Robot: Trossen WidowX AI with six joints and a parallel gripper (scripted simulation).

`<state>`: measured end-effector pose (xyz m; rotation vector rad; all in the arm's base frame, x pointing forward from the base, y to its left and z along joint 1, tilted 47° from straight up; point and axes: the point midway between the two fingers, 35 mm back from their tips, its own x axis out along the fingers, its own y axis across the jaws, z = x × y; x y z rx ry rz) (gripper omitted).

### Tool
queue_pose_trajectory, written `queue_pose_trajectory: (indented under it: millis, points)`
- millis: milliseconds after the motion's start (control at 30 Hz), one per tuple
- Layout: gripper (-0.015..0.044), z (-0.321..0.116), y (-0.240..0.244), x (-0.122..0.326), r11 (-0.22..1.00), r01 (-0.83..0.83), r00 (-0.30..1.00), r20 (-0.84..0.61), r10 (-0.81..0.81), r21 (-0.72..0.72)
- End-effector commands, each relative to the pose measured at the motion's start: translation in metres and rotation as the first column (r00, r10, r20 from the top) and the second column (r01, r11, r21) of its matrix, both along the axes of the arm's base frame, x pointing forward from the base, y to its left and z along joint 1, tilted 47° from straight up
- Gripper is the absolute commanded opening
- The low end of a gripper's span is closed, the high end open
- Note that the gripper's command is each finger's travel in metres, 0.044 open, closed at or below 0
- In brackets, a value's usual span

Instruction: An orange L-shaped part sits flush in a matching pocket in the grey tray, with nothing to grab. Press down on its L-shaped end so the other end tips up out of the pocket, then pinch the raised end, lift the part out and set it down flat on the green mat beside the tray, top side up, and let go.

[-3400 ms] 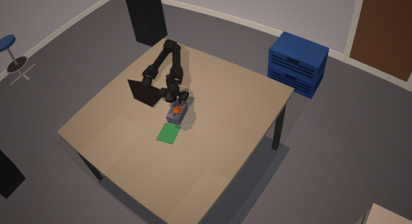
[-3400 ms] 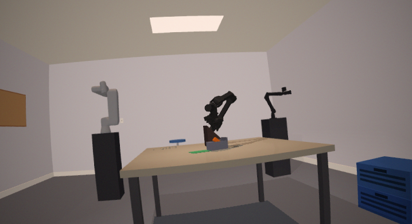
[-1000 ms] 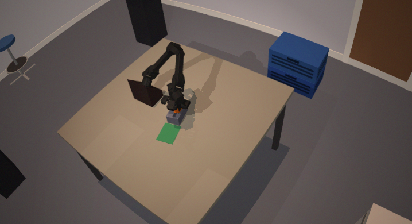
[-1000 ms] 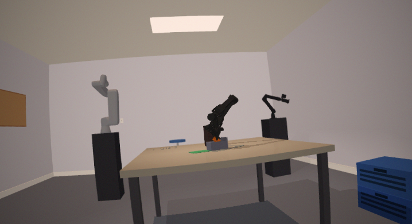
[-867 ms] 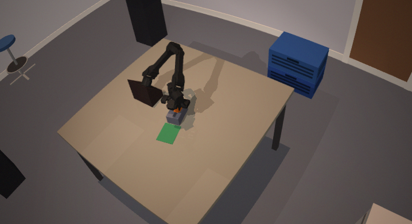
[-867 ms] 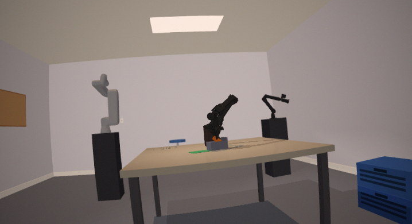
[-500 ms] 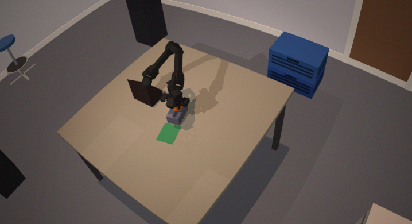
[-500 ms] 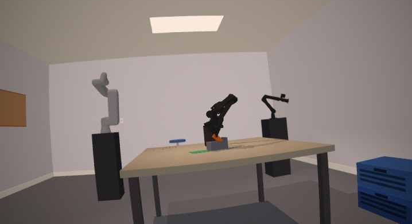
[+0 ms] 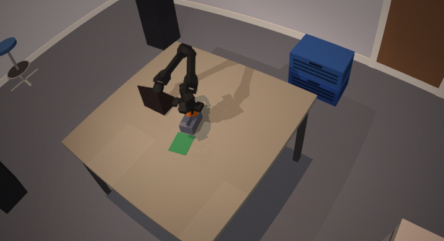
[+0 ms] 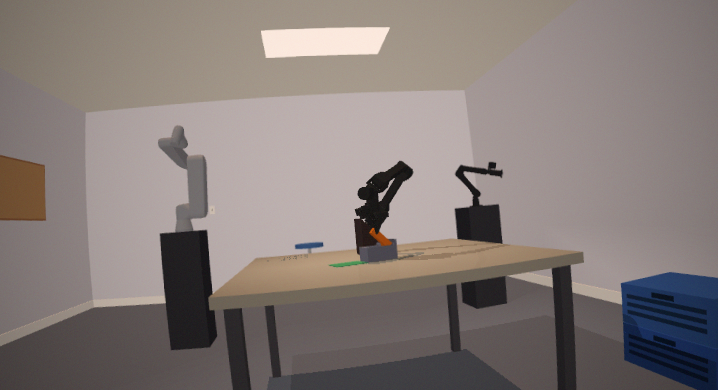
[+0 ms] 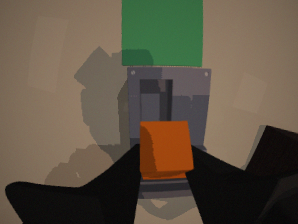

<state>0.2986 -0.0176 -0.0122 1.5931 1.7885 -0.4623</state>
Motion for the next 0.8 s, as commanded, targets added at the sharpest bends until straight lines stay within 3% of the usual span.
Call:
queue_pose_trajectory:
  millis: [0, 767]
  points:
    - [0.0, 0.005, -0.004, 0.0, 1.0, -0.002, 1.0, 0.001, 0.002, 0.003]
    - [0.0, 0.025, -0.024, 0.0, 1.0, -0.002, 1.0, 0.0, 0.002, 0.002]
